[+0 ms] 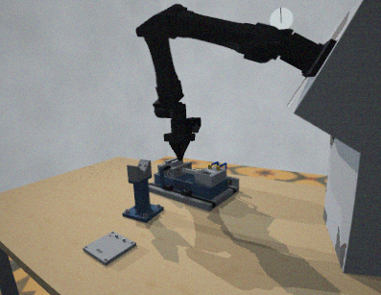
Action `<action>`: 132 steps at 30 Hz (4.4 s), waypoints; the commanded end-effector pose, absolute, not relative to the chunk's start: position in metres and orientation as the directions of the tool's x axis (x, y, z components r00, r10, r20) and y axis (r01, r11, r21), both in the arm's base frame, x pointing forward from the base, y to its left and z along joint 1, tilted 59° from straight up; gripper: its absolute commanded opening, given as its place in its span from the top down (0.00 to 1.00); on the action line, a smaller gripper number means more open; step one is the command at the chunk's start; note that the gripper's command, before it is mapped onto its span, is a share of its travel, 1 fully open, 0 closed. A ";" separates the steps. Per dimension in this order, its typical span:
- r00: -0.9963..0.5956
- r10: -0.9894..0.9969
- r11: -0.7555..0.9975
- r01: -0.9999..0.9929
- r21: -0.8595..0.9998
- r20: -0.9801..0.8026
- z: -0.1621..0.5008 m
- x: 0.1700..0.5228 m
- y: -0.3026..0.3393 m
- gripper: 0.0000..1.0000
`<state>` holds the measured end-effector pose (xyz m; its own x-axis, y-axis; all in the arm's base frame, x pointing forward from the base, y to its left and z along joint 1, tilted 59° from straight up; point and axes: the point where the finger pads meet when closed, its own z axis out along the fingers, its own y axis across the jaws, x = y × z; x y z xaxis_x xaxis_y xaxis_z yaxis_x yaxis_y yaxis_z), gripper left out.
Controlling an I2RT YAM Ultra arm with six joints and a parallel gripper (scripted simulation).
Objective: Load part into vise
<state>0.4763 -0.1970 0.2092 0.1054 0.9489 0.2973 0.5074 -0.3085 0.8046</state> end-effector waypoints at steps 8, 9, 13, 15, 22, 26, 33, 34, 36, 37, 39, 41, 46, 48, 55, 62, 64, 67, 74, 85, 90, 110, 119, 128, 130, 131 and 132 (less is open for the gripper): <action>0.129 0.950 -0.311 0.497 0.810 0.285 0.215 0.477 -0.212 1.00; 0.129 0.950 -0.311 0.497 0.810 0.285 0.215 0.477 -0.212 1.00; 0.129 0.950 -0.311 0.497 0.810 0.285 0.215 0.477 -0.212 1.00; 0.129 0.950 -0.311 0.497 0.810 0.285 0.215 0.477 -0.212 1.00; 0.129 0.950 -0.311 0.497 0.810 0.285 0.215 0.477 -0.212 1.00; 0.129 0.950 -0.311 0.497 0.810 0.285 0.215 0.477 -0.212 1.00; 0.129 0.950 -0.311 0.497 0.810 0.285 0.215 0.477 -0.212 1.00; 0.129 0.950 -0.311 0.497 0.810 0.285 0.215 0.477 -0.212 1.00; 0.129 0.950 -0.311 0.497 0.810 0.285 0.215 0.477 -0.212 1.00; 0.129 0.950 -0.311 0.497 0.810 0.285 0.215 0.477 -0.212 1.00; 0.129 0.950 -0.311 0.497 0.810 0.285 0.215 0.477 -0.212 1.00; 0.129 0.950 -0.311 0.497 0.810 0.285 0.215 0.477 -0.212 1.00; 0.129 0.950 -0.311 0.497 0.810 0.286 0.215 0.477 -0.212 1.00; 0.129 0.950 -0.311 0.496 0.810 0.286 0.215 0.477 -0.212 1.00; 0.128 0.950 -0.310 0.492 0.813 0.284 0.216 0.478 -0.212 1.00; 0.127 0.951 -0.308 0.487 0.817 0.283 0.216 0.480 -0.212 1.00; 0.127 0.951 -0.308 0.484 0.819 0.282 0.217 0.481 -0.213 1.00; 0.123 0.952 -0.304 0.480 0.823 0.280 0.220 0.482 -0.211 1.00; 0.120 0.950 -0.308 0.489 0.816 0.287 0.215 0.485 -0.207 1.00; 0.116 0.952 -0.303 0.482 0.822 0.283 0.217 0.488 -0.207 1.00; 0.115 0.951 -0.305 0.488 0.818 0.286 0.214 0.489 -0.205 1.00; 0.119 0.950 -0.308 0.489 0.816 0.287 0.213 0.489 -0.207 1.00; 0.119 0.950 -0.308 0.489 0.816 0.287 0.213 0.489 -0.207 1.00; 0.119 0.950 -0.308 0.489 0.816 0.287 0.213 0.489 -0.207 1.00; 0.119 0.950 -0.308 0.489 0.816 0.287 0.213 0.489 -0.207 1.00; 0.119 0.950 -0.308 0.489 0.816 0.287 0.213 0.489 -0.207 1.00; 0.119 0.950 -0.308 0.489 0.816 0.287 0.213 0.489 -0.207 1.00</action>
